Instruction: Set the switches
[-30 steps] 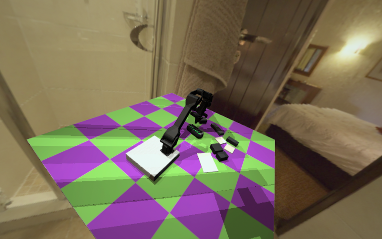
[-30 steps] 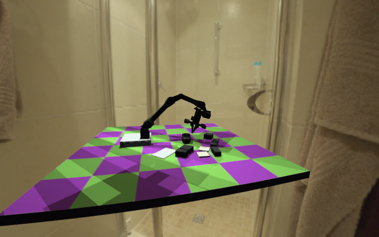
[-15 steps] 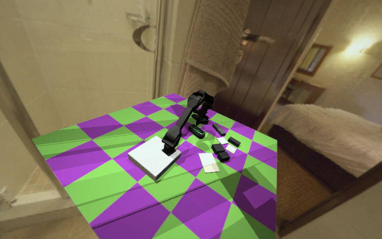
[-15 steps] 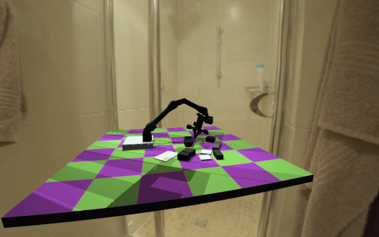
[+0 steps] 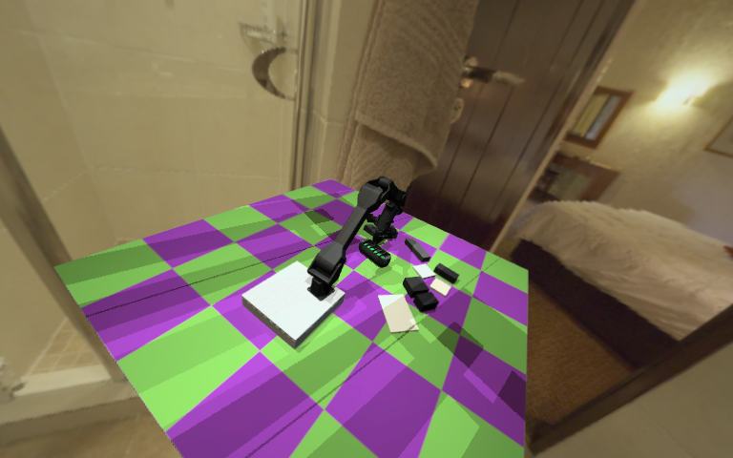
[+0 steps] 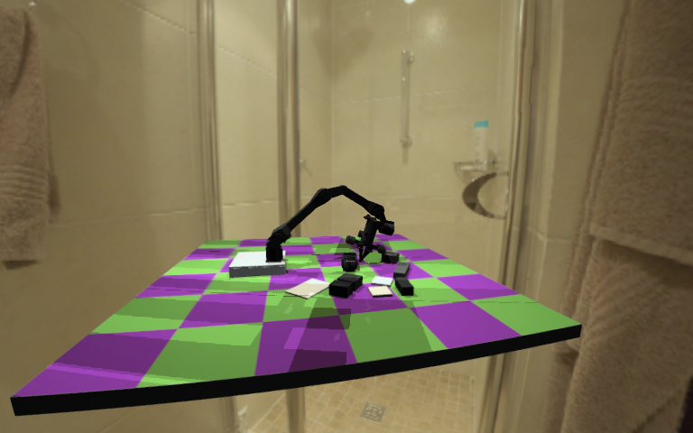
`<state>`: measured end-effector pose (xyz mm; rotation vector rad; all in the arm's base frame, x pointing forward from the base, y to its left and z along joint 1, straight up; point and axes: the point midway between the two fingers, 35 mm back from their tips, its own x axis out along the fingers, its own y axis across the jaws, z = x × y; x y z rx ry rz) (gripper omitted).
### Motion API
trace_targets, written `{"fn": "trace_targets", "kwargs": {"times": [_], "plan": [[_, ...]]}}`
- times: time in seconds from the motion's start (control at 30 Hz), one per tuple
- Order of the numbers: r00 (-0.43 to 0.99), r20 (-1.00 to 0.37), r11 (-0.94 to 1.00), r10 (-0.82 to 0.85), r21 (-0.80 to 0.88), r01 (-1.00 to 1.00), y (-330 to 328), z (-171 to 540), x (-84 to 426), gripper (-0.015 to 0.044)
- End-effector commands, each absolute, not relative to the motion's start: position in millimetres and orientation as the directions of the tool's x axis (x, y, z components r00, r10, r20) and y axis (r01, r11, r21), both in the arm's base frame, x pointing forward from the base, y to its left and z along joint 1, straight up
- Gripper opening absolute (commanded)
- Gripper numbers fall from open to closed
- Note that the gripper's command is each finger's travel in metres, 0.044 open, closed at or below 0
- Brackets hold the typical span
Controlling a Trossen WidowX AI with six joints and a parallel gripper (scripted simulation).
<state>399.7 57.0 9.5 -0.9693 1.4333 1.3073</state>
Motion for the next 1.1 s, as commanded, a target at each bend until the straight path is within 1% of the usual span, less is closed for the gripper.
{"fn": "trace_targets", "kwargs": {"times": [0.0,1.07], "plan": [[-0.254,-0.966,0.117,0.041,0.257,-0.959,57.5,6.4,398.5,0.0],[-0.255,-0.966,0.117,0.041,0.258,-0.959,59.1,5.7,386.7,0.0]]}}
